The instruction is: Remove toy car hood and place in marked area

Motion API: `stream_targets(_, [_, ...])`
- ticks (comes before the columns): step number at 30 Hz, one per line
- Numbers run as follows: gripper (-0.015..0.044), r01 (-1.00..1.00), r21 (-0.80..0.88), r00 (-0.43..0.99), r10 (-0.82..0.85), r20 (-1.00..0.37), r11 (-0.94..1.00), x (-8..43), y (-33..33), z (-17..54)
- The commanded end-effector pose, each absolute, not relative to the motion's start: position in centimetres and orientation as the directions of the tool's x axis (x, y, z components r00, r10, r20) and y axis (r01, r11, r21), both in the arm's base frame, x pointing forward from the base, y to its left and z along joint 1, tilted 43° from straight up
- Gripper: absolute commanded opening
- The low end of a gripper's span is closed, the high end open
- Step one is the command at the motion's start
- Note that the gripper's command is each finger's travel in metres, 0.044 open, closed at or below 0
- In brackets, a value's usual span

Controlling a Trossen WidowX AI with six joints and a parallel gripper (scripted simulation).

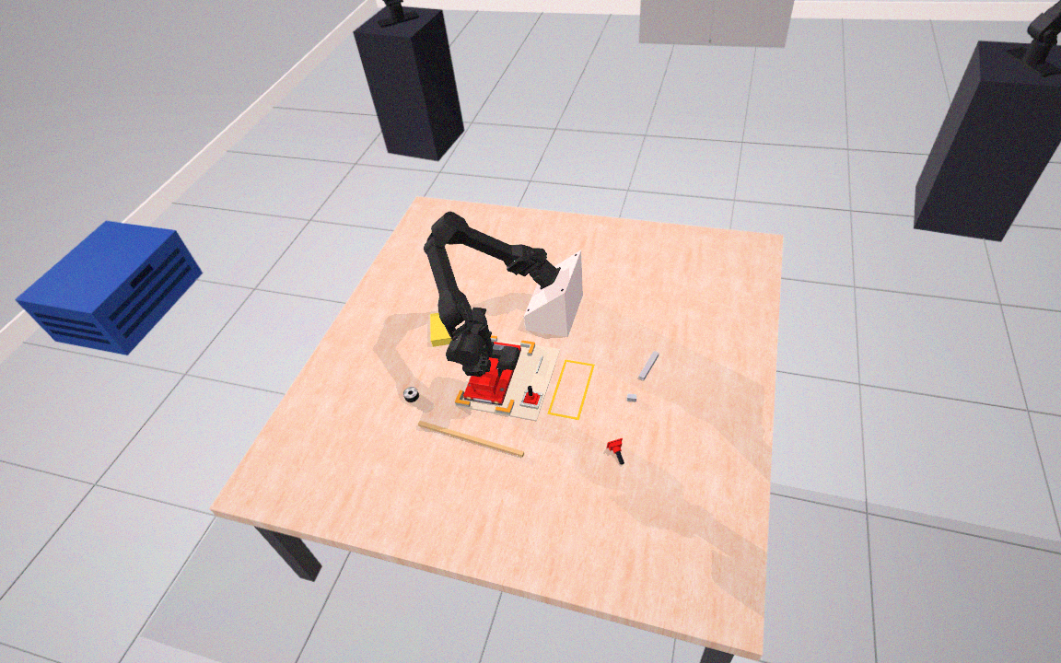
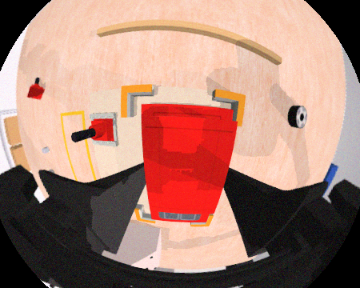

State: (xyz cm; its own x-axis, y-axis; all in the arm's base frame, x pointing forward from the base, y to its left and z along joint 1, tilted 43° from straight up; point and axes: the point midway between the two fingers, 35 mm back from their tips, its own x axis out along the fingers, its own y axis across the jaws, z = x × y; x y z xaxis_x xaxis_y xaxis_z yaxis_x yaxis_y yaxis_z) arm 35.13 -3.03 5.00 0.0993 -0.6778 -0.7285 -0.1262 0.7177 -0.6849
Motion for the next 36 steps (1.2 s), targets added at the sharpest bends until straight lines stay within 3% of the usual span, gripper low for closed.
stream_targets(1, [0.0,-0.123,-0.683,0.103,-0.675,-0.731,0.72,35.2,-2.7,5.3])
stream_targets(22, [0.0,-0.124,-0.681,0.102,-0.674,-0.732,0.722,34.6,0.7,8.9])
stream_targets(36, [0.0,-0.133,-0.665,0.104,-0.657,-0.747,0.735,34.3,5.6,3.9])
